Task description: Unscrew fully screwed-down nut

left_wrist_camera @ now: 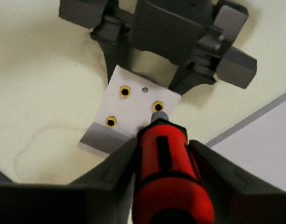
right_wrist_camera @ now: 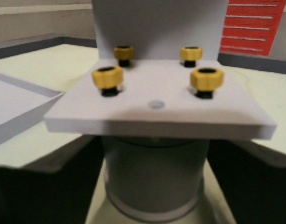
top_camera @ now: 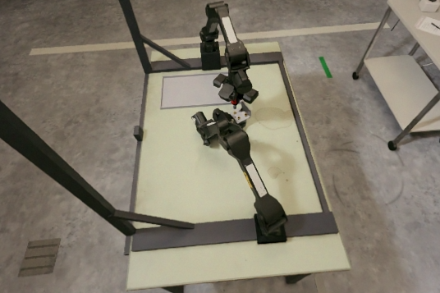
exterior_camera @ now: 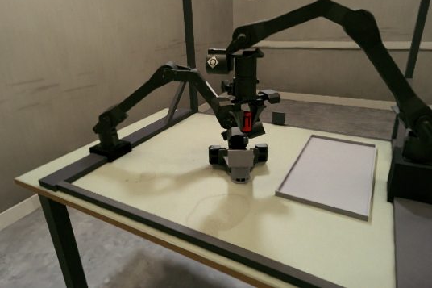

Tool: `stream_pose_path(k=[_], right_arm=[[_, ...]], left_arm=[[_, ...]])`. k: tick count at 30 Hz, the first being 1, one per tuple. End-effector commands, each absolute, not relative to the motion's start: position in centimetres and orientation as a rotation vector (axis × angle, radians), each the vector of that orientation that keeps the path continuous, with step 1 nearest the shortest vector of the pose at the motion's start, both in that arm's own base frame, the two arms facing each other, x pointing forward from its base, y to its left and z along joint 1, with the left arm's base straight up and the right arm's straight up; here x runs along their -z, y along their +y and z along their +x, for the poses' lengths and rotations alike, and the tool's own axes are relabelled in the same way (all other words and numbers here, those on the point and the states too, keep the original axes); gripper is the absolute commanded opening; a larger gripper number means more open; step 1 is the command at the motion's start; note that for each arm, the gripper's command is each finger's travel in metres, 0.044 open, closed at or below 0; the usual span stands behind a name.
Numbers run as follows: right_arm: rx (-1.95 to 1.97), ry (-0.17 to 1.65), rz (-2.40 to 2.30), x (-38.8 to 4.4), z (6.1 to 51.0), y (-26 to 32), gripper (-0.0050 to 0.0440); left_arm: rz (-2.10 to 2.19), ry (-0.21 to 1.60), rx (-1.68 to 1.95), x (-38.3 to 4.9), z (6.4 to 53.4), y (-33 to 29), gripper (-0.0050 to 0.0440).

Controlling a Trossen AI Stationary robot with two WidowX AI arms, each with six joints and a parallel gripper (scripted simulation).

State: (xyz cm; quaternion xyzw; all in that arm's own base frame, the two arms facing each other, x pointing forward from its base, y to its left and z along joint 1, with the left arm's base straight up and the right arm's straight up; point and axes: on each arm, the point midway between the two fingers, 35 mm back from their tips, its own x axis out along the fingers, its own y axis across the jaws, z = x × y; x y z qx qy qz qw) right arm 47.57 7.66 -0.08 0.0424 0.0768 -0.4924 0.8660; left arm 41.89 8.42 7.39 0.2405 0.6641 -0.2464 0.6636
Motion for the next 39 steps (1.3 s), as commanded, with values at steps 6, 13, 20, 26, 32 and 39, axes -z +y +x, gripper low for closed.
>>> stream_pose_path(k=[6, 13, 20, 26, 32, 39], right_arm=[[1.028, 0.13, 0.133, -2.2, 48.1, 7.8, 0.0245], [1.028, 0.13, 0.133, -2.2, 48.1, 7.8, 0.0245], [1.028, 0.13, 0.133, -2.2, 48.1, 7.8, 0.0245], [1.028, 0.13, 0.133, -2.2, 48.1, 7.8, 0.0245], [1.028, 0.13, 0.133, -2.2, 48.1, 7.8, 0.0245], [1.028, 0.13, 0.133, -2.2, 48.1, 7.8, 0.0245]], left_arm=[[0.558, 1.461, 0.534, -9.3, 42.2, 8.6, 0.013], [0.567, 1.439, 0.521, -10.6, 42.4, 8.6, 0.013], [0.566, 1.441, 0.522, -10.8, 42.4, 8.6, 0.013], [0.567, 1.44, 0.522, -10.9, 42.4, 8.6, 0.013], [0.567, 1.439, 0.521, -11.3, 42.4, 8.6, 0.013], [0.558, 1.461, 0.534, -10.5, 42.2, 8.6, 0.013]])
